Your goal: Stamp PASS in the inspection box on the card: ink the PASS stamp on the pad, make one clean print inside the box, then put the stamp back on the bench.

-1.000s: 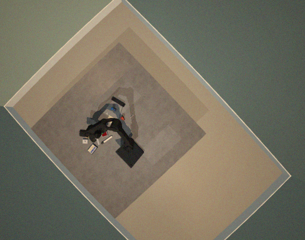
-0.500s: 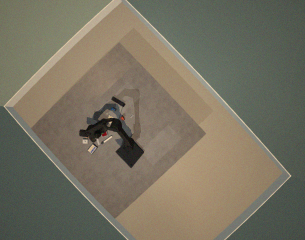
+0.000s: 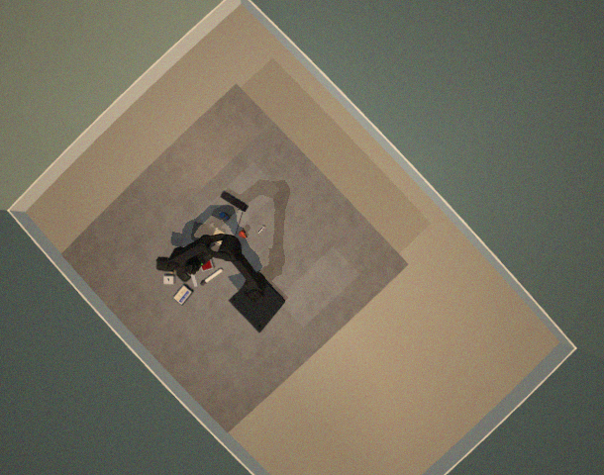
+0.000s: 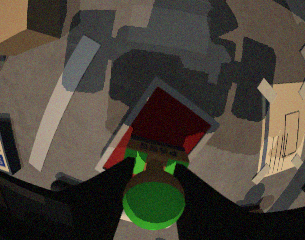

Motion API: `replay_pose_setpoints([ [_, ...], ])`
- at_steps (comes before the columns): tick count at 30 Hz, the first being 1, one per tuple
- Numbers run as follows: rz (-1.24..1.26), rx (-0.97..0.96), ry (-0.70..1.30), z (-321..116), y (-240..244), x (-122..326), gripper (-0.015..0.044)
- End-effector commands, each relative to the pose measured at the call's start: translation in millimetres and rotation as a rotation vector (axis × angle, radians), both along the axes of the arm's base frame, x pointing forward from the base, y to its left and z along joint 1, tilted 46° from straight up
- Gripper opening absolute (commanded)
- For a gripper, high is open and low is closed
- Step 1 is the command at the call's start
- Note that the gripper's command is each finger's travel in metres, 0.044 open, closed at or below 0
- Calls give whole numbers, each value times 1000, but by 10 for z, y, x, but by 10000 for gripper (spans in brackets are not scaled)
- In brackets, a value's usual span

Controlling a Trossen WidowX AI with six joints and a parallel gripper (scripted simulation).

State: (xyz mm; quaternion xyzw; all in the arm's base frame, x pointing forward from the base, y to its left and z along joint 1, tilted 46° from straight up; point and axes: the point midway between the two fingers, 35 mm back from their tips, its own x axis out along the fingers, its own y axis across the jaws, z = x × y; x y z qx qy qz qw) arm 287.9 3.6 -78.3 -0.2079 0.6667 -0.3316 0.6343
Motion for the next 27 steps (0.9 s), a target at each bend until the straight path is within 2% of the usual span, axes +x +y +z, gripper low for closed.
replay_pose_setpoints([
  [1,-3,2,-4,16,23,5,0],
  [27,-3,4,-4,280,296,53,0],
])
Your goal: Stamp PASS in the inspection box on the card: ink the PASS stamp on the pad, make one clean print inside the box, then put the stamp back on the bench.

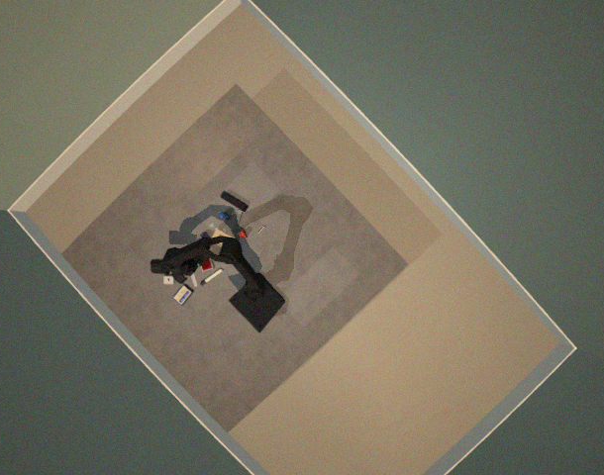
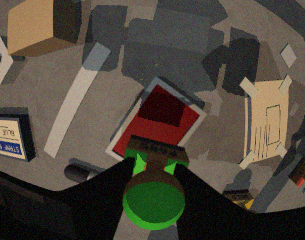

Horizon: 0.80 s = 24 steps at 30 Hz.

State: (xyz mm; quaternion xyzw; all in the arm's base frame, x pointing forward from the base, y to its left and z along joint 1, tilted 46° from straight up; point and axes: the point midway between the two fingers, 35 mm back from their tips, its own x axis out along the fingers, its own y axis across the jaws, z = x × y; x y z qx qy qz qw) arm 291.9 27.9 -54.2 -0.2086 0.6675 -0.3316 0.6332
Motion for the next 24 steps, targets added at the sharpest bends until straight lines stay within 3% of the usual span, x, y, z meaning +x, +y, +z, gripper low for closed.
replay_pose_setpoints([
  [1,-2,5,-7,51,64,15,0],
  [9,-18,3,-23,136,105,27,0],
  [24,-371,-45,-376,628,-372,137,0],
])
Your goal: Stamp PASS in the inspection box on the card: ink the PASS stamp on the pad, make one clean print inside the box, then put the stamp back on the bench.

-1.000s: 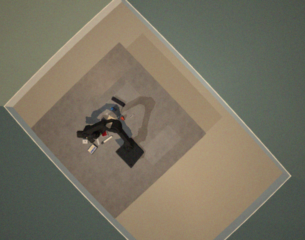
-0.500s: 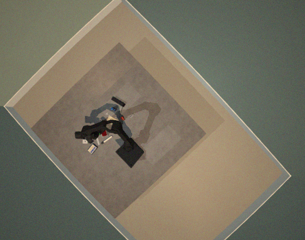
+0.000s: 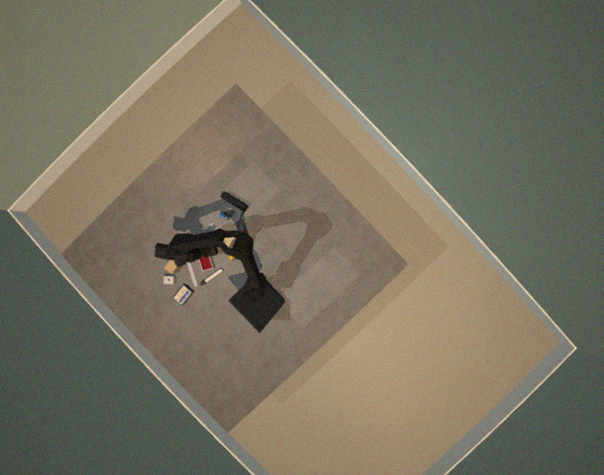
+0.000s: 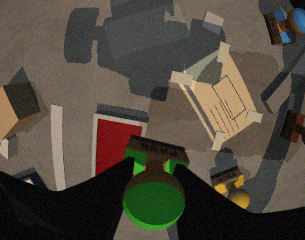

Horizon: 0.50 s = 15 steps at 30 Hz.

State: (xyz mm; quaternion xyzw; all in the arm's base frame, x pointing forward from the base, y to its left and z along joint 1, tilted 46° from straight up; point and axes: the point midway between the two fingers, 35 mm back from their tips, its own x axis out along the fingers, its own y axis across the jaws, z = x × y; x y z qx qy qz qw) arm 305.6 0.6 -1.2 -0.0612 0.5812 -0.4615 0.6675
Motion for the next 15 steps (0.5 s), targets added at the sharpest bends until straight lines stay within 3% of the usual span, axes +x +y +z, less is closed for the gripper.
replay_pose_setpoints([
  [1,-91,-18,-89,130,-132,1,0],
  [15,-430,-81,-421,586,-612,-49,0],
])
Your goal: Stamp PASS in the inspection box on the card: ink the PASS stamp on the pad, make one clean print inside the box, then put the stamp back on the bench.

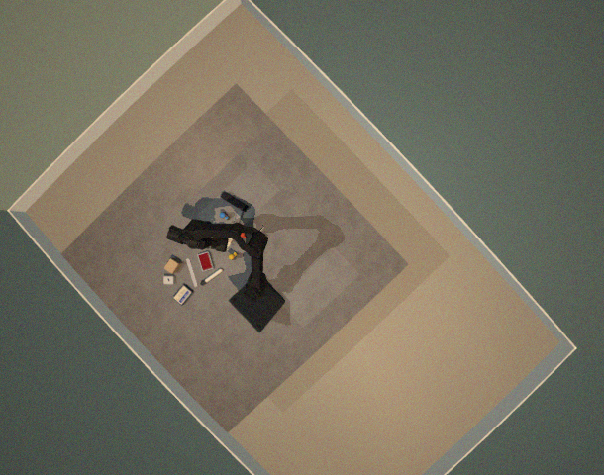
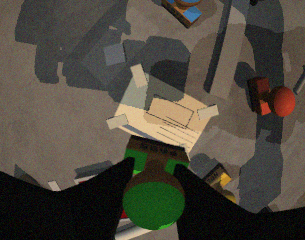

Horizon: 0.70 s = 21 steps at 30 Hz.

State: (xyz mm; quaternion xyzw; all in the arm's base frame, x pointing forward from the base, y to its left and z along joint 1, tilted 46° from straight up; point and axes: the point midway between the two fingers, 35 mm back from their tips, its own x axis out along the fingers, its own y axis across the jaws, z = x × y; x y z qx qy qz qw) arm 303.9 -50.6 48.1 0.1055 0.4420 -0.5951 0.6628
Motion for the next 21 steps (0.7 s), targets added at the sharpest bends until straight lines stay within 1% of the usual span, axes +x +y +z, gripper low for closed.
replay_pose_setpoints([
  [1,-88,-22,-84,120,-128,-39,0],
  [21,-104,-25,-101,66,-221,-46,0],
])
